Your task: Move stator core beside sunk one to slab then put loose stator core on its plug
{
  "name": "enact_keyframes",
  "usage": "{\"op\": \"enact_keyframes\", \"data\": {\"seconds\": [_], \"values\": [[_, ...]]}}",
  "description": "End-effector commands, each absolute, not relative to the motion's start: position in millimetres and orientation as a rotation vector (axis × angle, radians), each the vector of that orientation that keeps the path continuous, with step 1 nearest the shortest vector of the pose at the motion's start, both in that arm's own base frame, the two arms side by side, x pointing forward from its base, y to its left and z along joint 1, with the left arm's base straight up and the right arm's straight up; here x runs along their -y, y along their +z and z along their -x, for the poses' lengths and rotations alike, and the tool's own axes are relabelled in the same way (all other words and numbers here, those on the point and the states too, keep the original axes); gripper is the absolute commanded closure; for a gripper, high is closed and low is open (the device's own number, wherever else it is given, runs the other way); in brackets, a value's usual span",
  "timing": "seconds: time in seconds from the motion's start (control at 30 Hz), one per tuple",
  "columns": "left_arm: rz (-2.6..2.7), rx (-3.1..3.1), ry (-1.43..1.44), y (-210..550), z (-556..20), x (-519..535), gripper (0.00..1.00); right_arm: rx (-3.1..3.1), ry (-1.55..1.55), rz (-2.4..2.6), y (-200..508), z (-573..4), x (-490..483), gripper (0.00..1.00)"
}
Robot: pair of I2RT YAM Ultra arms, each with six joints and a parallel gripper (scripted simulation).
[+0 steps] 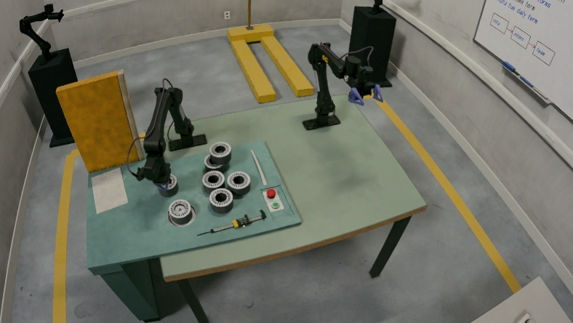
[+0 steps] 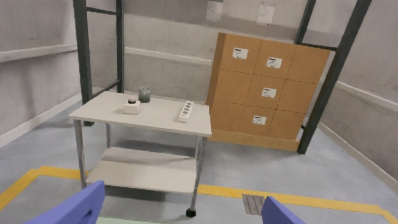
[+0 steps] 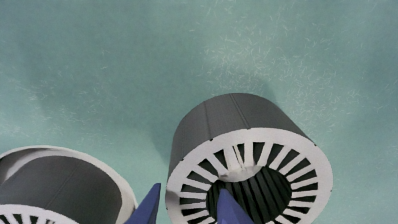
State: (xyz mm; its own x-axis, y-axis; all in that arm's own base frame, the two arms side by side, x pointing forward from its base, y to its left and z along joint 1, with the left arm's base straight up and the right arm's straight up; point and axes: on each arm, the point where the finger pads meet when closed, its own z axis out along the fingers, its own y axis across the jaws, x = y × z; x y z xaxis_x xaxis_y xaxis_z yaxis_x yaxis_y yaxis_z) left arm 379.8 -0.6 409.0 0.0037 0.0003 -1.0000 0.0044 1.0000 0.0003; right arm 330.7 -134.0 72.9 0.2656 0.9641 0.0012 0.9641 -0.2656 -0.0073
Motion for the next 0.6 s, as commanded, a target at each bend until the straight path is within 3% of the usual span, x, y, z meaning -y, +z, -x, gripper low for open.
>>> {"op": "enact_keyframes", "data": {"seconds": [0.0, 0.37, 0.4, 0.57], "values": [[-0.005, -1.535, 0.005, 422.2, -370.6, 0.4, 0.0, 1.921, -0.001, 2.528, 71.3, -334.5, 139.5, 0.63], [-0.005, -1.535, 0.005, 422.2, -370.6, 0.4, 0.0, 1.919, -0.029, 2.565, 72.6, -339.4, 143.8, 0.63], [-0.005, -1.535, 0.005, 422.2, -370.6, 0.4, 0.0, 1.927, -0.031, 2.562, 73.3, -339.9, 143.1, 1.0], [-0.005, -1.535, 0.005, 422.2, -370.6, 0.4, 0.0, 1.929, -0.013, 2.538, 66.3, -338.4, 141.8, 1.0]]}}
